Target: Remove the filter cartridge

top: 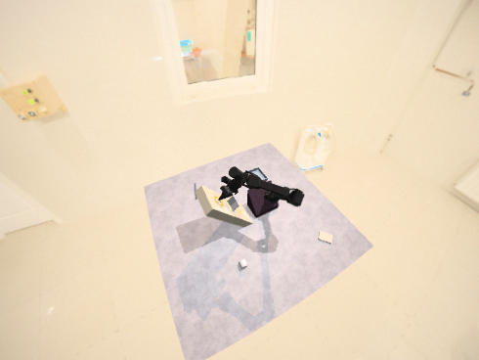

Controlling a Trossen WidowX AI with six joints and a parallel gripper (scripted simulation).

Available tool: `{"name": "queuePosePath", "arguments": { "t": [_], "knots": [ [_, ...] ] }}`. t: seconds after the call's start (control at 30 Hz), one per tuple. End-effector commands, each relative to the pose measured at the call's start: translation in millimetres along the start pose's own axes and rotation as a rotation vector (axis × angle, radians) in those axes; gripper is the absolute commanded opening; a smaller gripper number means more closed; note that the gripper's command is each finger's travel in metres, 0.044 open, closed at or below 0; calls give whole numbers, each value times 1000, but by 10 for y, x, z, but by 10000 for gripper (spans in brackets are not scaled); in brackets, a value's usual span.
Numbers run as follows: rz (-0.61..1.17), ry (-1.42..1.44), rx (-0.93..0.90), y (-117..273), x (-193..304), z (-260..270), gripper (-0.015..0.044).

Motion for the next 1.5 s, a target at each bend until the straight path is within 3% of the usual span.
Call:
{"name": "queuePosePath", "arguments": {
  "t": [0.0,1.47],
  "knots": [
    [2,-13,3,-68,14,-31,95],
    [2,-13,3,-100,10,-33,95]
  ]
}}
Point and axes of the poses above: the point midway between the two fingers, 35 mm back from their tips, its own y axis back along the fingers, its own z axis across the jaws, x = y × z, the point moved 1 cm from there along y, back along the fingers, and after that the axes turned 6 degrees about -y, right-handed, at the moved point
